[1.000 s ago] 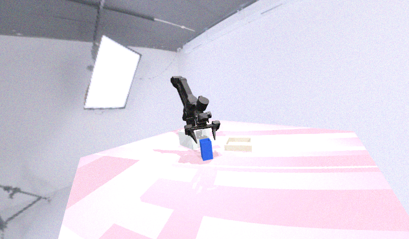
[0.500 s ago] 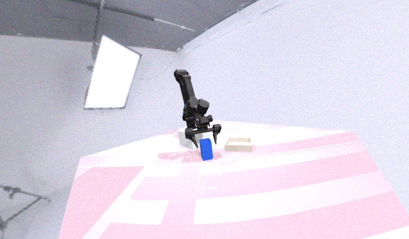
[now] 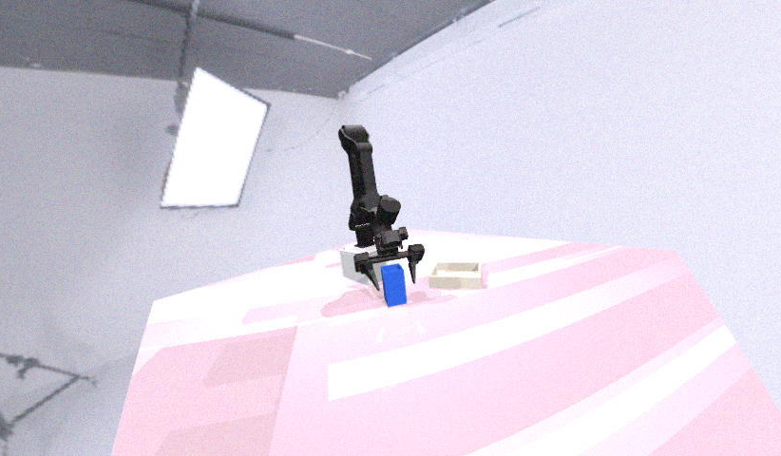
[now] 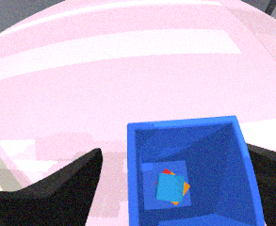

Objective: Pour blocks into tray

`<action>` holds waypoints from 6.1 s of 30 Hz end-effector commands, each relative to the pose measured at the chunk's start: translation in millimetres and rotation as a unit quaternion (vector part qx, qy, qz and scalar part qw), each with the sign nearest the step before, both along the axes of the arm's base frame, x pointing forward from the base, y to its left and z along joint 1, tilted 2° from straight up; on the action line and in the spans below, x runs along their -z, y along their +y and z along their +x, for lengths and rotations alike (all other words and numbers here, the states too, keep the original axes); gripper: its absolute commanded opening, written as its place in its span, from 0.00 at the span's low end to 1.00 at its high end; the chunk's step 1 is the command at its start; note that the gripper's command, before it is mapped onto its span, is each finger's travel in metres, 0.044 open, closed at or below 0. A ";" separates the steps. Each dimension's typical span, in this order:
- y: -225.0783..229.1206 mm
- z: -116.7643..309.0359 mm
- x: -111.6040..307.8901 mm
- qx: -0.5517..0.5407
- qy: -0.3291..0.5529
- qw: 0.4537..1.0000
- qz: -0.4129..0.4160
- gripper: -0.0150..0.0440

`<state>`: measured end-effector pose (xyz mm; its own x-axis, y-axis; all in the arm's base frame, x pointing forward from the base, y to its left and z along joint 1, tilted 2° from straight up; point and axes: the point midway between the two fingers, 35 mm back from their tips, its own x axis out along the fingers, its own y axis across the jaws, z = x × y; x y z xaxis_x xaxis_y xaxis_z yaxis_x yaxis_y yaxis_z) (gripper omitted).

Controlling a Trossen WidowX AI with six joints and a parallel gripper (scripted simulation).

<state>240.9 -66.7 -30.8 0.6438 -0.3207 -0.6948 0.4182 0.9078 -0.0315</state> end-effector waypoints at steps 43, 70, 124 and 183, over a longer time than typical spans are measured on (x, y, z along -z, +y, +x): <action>-4.0 7.3 6.1 -0.002 0.000 1.000 0.000 0.37; -3.0 7.7 -31.5 -0.002 0.000 1.000 -0.001 0.25; 210.8 69.7 -60.2 -0.416 0.007 0.909 0.010 0.25; 222.2 72.3 -45.7 -0.025 0.003 0.921 0.390 0.25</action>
<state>313.5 155.2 16.6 0.6417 0.3056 -0.7034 0.3241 0.7233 0.6098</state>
